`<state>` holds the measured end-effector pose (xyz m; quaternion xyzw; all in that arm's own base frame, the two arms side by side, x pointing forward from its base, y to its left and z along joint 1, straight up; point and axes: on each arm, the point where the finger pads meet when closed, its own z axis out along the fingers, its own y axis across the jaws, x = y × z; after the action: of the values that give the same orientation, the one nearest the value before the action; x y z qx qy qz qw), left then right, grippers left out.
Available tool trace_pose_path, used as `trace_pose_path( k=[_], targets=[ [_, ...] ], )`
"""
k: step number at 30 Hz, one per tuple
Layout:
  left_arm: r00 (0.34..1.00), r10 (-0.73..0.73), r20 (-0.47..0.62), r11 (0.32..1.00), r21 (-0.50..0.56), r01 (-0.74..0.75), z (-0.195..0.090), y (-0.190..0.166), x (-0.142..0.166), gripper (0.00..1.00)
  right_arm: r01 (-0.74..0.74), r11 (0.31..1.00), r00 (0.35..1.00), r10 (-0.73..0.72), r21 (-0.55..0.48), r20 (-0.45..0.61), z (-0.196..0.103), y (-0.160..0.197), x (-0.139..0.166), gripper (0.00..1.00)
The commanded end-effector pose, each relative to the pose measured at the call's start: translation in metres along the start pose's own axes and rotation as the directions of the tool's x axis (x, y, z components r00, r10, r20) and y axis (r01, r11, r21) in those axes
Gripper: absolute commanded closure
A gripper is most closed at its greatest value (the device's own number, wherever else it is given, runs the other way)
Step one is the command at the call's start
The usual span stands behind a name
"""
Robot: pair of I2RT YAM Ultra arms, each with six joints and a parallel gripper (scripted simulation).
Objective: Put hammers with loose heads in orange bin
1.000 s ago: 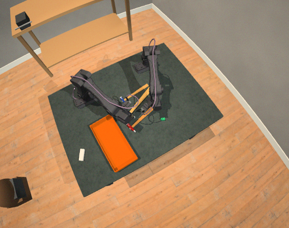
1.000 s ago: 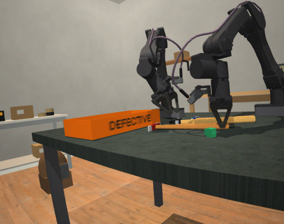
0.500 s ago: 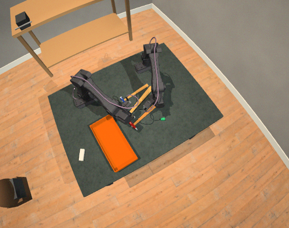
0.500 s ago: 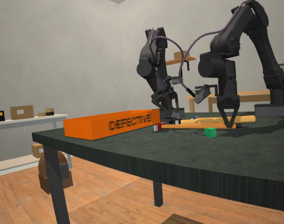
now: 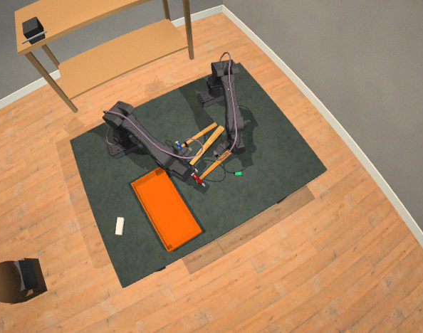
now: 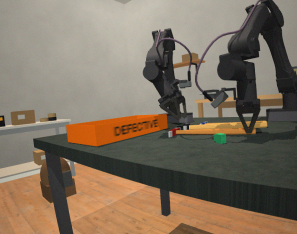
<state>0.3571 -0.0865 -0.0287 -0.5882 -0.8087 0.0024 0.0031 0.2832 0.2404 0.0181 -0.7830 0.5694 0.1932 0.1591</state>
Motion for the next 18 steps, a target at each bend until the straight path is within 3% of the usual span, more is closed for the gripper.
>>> trace_pose_path(
  k=[1,3,4,10,12,18],
  targets=[
    [1.000,-0.002,0.008,1.000,-0.016,0.002,-0.007,0.002,0.003,0.79,-0.057,0.998,0.998,0.058,-0.017,0.002,0.000,0.003,0.000,0.34],
    [1.000,-0.002,0.008,1.000,-0.016,0.002,-0.007,0.002,0.003,0.79,-0.128,0.992,0.992,0.128,-0.007,-0.023,-0.001,-0.001,0.002,0.57],
    [1.000,-0.002,0.008,1.000,-0.016,0.002,-0.007,0.002,0.003,0.79,-0.171,0.985,0.985,0.171,-0.007,-0.035,-0.001,-0.001,0.001,0.59],
    [1.000,-0.002,0.008,1.000,-0.016,0.002,-0.007,0.002,0.003,0.79,-0.461,0.886,0.880,0.464,0.046,-0.103,-0.002,-0.011,0.002,0.59],
    [1.000,-0.002,0.008,1.000,-0.016,0.002,-0.007,0.002,0.003,0.79,-0.461,0.886,0.880,0.464,0.046,-0.103,-0.002,-0.011,0.002,0.59],
    [1.000,-0.002,0.008,1.000,-0.016,0.002,-0.007,0.002,0.003,0.79,-0.672,0.729,0.714,0.685,0.130,-0.144,-0.002,-0.020,0.002,0.59]
  ],
)
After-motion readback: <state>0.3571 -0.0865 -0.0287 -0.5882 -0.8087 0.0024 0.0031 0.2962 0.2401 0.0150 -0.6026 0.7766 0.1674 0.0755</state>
